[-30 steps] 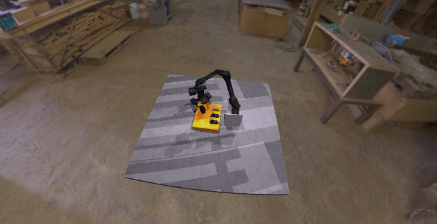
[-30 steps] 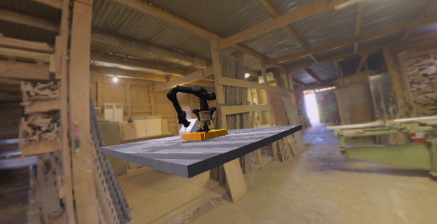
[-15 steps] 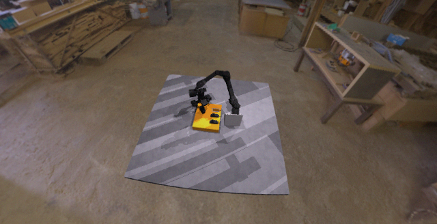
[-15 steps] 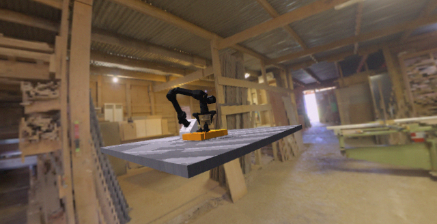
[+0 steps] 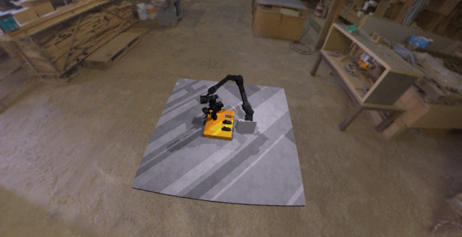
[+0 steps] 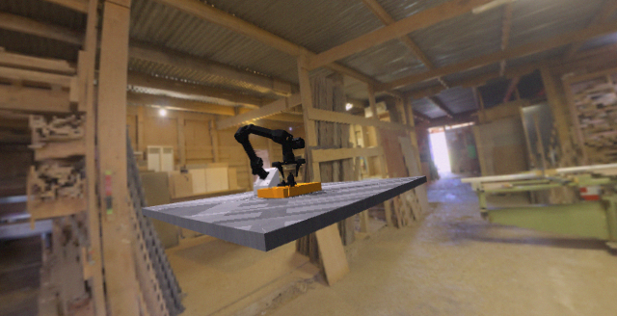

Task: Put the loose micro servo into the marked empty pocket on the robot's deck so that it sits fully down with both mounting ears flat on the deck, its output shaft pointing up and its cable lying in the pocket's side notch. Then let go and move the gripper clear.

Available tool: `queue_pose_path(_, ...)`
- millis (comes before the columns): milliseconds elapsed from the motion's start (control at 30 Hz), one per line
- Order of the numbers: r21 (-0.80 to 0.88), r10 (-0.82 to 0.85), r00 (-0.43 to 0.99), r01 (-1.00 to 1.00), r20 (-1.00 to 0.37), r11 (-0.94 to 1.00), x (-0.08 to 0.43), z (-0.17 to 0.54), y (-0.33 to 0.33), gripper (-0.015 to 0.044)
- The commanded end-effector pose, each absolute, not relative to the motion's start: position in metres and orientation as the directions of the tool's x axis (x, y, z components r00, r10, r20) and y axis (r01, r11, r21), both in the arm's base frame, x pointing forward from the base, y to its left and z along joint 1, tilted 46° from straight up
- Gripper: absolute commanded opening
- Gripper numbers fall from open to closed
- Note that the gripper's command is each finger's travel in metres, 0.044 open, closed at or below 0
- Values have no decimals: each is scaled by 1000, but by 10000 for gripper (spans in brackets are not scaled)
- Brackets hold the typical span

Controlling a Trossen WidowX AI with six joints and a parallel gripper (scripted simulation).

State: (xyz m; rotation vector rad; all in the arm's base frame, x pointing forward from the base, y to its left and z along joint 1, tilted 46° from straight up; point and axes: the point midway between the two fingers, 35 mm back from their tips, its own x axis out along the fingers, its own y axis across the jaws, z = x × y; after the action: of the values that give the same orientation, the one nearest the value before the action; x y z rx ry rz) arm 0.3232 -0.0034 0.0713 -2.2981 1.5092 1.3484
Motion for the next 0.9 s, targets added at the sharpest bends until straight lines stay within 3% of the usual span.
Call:
queue_pose_path(0, 377, -707, 131, -771, -695, -513, 324, 71, -4, 256)
queue_pose_path(167, 377, -707, 131, -771, -695, -513, 324, 71, -4, 125)
queue_pose_path(367, 377, -707, 131, -771, -695, -513, 324, 71, -4, 85)
queue_pose_path(467, 377, -707, 131, -771, -695, -514, 323, 75, -1, 6)
queue_pose_path(867, 378, -706, 130, -770, -696, -514, 315, 94, 13, 0)
